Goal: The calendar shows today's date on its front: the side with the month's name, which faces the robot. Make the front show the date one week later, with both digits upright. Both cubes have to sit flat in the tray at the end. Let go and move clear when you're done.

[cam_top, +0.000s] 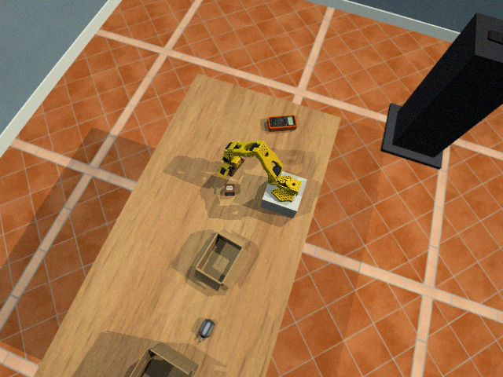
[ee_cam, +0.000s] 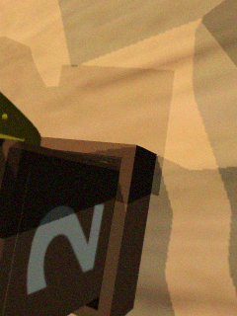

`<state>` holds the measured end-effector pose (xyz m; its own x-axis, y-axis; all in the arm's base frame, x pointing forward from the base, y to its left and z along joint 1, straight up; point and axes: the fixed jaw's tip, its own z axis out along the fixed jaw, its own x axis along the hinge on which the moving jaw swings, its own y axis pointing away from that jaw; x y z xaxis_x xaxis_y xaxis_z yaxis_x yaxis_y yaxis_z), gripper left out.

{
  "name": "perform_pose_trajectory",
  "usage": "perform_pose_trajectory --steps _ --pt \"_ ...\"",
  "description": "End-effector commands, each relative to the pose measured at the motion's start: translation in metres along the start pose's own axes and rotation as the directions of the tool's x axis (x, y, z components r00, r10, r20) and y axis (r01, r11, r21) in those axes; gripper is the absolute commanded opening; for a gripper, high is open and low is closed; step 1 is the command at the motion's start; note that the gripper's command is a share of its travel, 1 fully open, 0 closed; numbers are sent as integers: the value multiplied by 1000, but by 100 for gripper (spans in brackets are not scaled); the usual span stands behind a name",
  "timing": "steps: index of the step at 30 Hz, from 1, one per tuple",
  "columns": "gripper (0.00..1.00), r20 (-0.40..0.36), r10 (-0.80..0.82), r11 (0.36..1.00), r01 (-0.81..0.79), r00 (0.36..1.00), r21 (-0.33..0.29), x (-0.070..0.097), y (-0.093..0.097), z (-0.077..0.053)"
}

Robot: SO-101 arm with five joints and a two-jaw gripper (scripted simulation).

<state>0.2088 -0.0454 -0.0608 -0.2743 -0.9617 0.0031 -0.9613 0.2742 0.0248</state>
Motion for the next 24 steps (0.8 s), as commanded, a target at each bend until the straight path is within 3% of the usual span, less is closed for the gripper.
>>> perform_pose_trajectory --steps 1,24 --pt "0 3 16 1000 -16 1000 14 1 -4 -4" --pt "0 3 16 1000 -16 1000 14 1 -5 -7"
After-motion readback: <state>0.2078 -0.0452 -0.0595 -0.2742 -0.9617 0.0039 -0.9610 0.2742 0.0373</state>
